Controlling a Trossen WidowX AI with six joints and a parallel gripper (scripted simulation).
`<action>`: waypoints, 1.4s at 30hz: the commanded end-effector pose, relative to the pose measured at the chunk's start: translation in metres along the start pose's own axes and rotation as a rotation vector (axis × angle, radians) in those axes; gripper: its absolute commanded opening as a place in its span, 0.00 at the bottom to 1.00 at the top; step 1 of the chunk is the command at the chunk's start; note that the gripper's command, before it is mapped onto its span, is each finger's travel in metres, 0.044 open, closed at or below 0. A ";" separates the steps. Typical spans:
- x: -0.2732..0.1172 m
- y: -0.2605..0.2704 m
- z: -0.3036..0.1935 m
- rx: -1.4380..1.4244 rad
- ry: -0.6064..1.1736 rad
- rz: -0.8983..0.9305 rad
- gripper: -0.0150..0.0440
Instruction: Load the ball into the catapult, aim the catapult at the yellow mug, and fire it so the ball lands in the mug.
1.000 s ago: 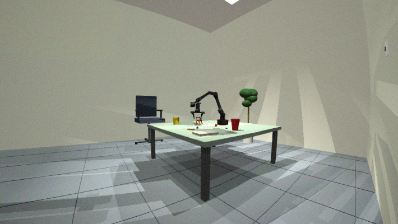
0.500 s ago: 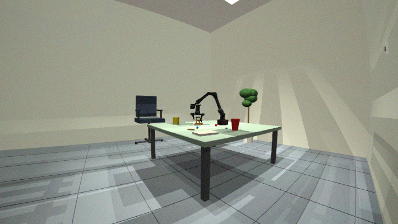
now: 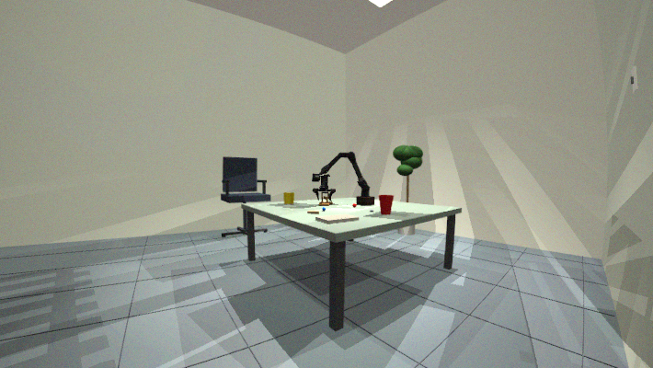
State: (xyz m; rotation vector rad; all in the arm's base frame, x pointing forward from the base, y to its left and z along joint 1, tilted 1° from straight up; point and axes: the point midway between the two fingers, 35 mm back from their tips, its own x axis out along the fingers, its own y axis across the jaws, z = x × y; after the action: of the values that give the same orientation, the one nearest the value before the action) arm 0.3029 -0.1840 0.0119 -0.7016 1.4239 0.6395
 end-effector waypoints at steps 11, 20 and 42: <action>0.004 0.002 0.000 0.000 0.001 0.008 0.91; 0.004 0.002 0.000 0.000 0.001 0.008 0.51; -0.045 0.001 0.000 0.181 0.003 0.012 0.25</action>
State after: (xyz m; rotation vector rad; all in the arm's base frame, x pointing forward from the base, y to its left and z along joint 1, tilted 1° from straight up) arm 0.2979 -0.1811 0.0510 -0.6092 1.4606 0.5855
